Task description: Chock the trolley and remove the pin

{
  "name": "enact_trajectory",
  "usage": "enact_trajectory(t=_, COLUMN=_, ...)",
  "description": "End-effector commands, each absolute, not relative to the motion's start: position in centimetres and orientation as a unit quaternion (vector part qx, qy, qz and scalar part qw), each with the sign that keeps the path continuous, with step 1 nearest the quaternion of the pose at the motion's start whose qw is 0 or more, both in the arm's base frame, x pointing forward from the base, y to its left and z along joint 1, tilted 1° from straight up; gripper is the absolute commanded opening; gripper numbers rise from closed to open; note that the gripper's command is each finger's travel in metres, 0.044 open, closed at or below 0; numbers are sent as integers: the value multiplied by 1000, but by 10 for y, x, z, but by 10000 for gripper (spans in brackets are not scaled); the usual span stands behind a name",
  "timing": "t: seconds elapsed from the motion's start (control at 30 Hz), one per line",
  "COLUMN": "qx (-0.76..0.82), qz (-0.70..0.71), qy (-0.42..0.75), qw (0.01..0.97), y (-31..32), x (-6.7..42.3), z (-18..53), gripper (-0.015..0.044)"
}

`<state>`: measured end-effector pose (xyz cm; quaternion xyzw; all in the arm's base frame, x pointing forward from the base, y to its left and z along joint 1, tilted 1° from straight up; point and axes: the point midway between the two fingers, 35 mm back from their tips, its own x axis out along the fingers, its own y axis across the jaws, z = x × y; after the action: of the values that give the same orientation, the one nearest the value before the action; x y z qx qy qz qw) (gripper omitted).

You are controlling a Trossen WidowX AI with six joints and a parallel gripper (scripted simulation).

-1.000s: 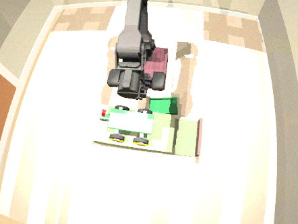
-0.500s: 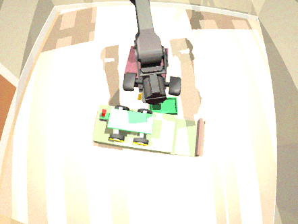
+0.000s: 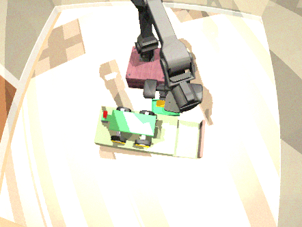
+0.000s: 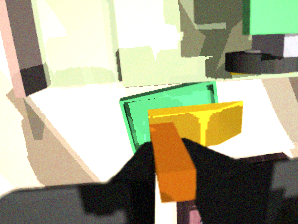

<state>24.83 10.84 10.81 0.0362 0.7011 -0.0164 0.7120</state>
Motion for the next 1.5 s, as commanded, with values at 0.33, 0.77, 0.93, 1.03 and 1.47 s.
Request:
enact_trajectory(t=0.33, qx=0, qz=-56, qy=704, qw=708, y=132, x=254, z=106, gripper=0)
enact_trajectory(t=0.77, qx=0, qz=-56, qy=703, qw=709, y=133, x=284, z=101, gripper=0)
enact_trajectory(t=0.93, qx=0, qz=-56, qy=703, qw=709, y=133, x=284, z=96, gripper=0)
enact_trajectory(t=1.03, qx=0, qz=-56, qy=703, qw=709, y=133, x=284, z=86, gripper=0)
enact_trajectory(t=1.47, qx=0, qz=-56, qy=703, qw=709, y=131, x=287, z=54, gripper=0)
